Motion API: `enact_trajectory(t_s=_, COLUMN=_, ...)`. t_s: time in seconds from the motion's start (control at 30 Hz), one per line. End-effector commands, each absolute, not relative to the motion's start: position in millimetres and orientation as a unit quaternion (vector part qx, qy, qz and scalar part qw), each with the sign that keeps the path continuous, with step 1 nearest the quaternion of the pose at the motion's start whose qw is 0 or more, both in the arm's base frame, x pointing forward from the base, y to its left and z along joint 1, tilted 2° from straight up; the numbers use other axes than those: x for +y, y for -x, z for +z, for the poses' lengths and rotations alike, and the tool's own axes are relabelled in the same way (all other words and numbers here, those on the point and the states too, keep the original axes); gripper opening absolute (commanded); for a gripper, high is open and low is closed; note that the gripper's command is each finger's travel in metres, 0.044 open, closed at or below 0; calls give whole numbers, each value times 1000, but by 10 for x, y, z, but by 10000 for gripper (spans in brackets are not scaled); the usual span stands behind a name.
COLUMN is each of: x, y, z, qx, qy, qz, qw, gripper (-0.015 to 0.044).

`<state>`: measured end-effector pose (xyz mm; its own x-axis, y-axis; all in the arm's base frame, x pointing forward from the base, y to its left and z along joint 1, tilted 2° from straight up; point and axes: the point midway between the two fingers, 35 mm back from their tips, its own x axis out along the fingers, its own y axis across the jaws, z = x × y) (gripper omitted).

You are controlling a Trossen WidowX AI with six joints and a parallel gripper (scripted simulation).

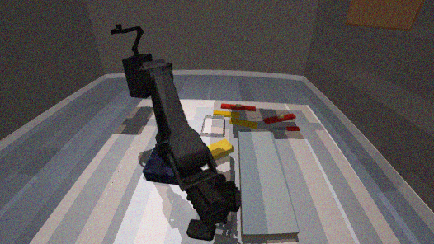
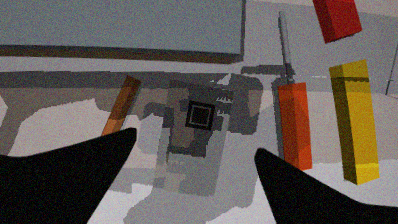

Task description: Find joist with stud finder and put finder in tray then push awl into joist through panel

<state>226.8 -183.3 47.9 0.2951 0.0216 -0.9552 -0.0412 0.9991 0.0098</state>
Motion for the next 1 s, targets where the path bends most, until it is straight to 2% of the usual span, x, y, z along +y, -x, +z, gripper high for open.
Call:
enact_trajectory(t_s=0.0, x=-1829, y=-2258, z=437, qx=596, qy=8, qz=17, qw=803, gripper=440)
enact_trajectory(t_s=0.97, x=-1819, y=-2261, z=-25, qx=596, qy=8, qz=17, qw=803, gripper=440)
